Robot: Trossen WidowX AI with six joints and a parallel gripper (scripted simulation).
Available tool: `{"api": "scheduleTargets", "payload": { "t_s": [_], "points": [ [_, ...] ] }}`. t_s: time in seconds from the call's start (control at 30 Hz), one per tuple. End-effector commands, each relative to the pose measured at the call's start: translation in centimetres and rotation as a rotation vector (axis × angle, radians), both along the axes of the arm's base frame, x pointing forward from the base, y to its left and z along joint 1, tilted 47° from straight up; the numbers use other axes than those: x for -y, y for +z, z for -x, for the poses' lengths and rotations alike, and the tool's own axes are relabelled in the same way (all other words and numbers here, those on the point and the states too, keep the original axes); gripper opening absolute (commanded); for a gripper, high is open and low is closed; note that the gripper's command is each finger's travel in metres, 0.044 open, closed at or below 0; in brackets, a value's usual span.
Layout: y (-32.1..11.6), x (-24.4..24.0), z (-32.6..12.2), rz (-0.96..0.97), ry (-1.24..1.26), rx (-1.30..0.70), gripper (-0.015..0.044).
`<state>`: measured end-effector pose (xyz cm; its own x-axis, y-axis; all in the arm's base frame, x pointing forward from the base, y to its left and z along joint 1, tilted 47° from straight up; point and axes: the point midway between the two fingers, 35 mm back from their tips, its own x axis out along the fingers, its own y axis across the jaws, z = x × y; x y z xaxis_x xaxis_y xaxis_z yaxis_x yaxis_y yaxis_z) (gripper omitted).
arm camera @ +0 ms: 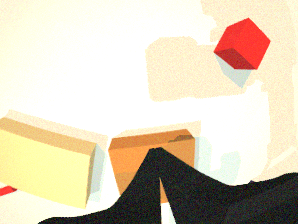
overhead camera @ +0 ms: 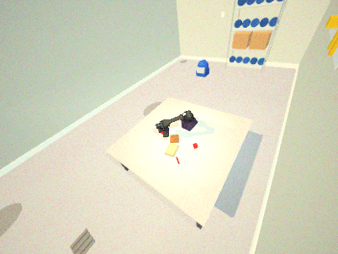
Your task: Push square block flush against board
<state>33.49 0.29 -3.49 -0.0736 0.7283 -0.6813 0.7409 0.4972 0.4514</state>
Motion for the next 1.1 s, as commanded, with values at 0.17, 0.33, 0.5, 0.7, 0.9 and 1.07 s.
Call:
{"api": "scheduleTargets", "payload": {
  "t_s": [0.17, 0.33, 0.5, 0.7, 0.9, 1.07],
  "points": [
    [-1.0, 0.8, -1.0, 0.002, 0.004, 0.002, 0.0],
    [-1.5, 1.2, -1.5, 0.002, 0.004, 0.002, 0.0],
    [-0.5, 1.8, -1.5, 0.003, 0.003, 0.004, 0.0],
    [2.1, 4.6, -1.7, 0.004, 0.004, 0.001, 0.0],
    [2.1, 4.6, -1.7, 0.004, 0.004, 0.001, 0.0],
    [2.1, 4.6, -1.7, 0.004, 0.004, 0.001, 0.0]
  ]
}}
